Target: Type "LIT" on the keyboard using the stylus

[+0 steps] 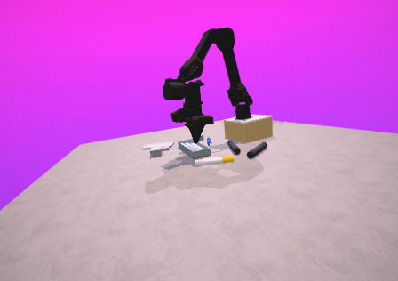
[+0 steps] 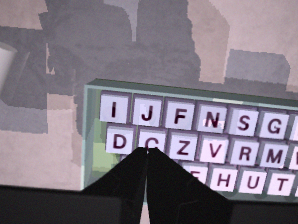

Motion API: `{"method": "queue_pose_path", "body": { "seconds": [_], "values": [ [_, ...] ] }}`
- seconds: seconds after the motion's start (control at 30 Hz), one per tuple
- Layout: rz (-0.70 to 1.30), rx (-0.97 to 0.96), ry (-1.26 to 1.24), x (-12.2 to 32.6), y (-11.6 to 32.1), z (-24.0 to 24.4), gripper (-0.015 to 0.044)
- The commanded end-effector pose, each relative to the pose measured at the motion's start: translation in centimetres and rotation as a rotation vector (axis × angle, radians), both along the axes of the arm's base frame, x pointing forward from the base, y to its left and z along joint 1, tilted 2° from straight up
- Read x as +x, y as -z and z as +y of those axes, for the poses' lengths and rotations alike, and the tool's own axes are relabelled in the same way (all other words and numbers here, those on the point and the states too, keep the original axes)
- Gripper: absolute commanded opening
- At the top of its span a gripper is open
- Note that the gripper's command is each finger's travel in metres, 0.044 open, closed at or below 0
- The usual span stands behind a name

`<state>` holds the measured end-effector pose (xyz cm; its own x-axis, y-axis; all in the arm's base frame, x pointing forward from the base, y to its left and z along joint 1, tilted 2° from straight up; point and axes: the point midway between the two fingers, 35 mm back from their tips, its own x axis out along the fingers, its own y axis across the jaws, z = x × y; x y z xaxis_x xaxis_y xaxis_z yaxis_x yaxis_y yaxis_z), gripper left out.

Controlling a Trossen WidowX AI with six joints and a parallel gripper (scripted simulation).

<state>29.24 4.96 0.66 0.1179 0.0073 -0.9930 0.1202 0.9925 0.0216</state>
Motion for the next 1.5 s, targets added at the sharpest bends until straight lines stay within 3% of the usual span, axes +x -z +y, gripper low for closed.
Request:
{"method": "queue_pose_path", "body": {
  "seconds": [0.0, 0.3, 0.5, 0.9, 1.1, 1.47],
  "values": [
    [0.058, -0.017, 0.016, -0.4, 0.6, 0.1, 0.0],
    [0.058, -0.017, 0.016, -0.5, 0.6, -0.2, 0.0],
    [0.058, -0.022, 0.016, -1.3, 0.6, -6.1, 0.0],
    [0.059, -0.022, 0.016, -1.3, 0.6, -6.5, 0.0],
    [0.059, -0.027, 0.016, -2.1, 0.5, -12.4, 0.0],
    [0.059, -0.027, 0.016, -2.2, 0.5, -12.6, 0.0]
  ]
}}
